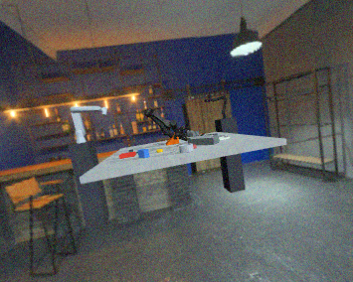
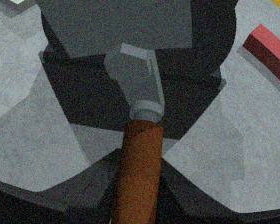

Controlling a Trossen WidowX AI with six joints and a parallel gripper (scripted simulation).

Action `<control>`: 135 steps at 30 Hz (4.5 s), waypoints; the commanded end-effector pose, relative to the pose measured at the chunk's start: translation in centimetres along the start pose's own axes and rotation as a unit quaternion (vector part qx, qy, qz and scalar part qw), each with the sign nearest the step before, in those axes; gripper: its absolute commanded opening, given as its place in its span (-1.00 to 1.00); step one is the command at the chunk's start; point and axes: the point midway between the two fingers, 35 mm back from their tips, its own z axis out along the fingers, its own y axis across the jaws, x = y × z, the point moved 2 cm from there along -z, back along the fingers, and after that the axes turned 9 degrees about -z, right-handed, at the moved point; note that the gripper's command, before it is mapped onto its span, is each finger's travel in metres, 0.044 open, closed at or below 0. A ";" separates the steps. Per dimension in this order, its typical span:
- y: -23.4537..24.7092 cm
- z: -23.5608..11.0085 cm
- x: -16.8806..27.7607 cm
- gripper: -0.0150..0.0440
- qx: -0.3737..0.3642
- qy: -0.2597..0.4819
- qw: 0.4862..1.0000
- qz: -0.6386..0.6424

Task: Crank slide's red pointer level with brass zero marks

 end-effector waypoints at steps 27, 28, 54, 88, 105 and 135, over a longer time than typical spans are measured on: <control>-0.1 0.0 0.0 -0.49 0.003 0.000 1.000 -0.001; -0.1 0.0 0.0 -0.49 0.003 0.000 1.000 -0.001; 0.0 0.0 0.0 -0.40 0.001 0.000 1.000 0.000; -0.9 -5.0 -5.8 1.00 -0.003 -0.002 1.000 0.001; -1.7 -10.4 -12.7 1.00 0.002 0.010 1.000 0.022; 0.2 -1.5 -19.3 1.00 0.077 0.074 0.978 0.181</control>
